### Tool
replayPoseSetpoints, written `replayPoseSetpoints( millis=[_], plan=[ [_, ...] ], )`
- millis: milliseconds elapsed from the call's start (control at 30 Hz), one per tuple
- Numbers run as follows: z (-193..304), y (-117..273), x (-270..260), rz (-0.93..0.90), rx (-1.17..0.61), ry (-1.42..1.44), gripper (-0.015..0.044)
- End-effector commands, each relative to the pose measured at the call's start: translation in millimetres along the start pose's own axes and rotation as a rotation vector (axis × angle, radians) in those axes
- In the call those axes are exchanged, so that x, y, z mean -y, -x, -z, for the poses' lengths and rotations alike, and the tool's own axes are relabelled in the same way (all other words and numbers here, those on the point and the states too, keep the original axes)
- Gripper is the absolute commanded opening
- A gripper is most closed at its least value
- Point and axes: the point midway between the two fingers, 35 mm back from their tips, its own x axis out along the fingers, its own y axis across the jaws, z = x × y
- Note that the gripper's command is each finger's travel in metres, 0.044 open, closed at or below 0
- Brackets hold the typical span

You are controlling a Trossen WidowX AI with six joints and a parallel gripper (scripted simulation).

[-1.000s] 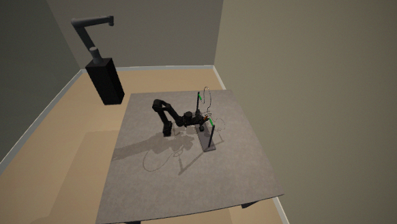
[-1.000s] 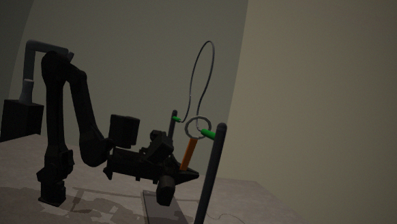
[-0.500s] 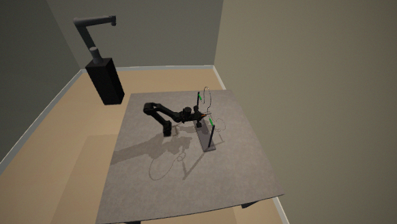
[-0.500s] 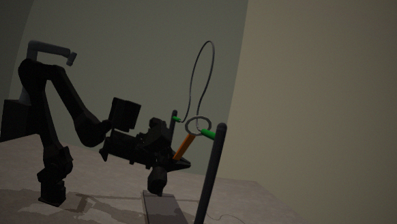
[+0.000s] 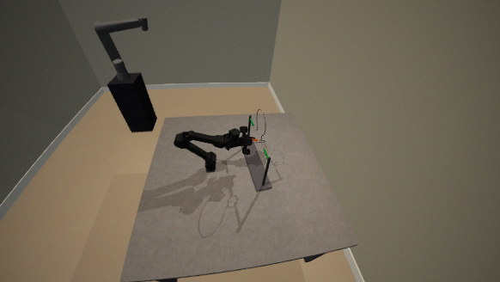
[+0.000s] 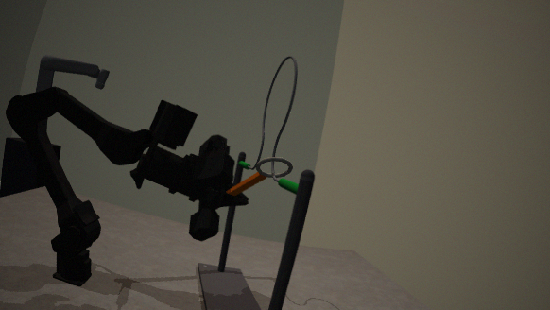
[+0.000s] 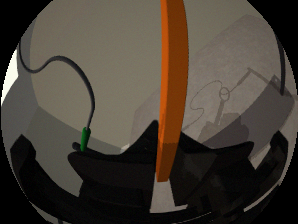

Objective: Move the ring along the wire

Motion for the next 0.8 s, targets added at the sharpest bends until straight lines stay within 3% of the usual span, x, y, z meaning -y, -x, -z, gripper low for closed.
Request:
replayPoseSetpoints(
  millis=[0, 200, 767],
  plan=[
    [-1, 12, -19, -0.04, -0.073, -0.102, -0.015],
    [-5, 24, -40, -0.101, -0.156, -0.232, -0.015],
    [-25, 32, -87, -0.24, -0.162, -0.547, -0.015]
  ],
)
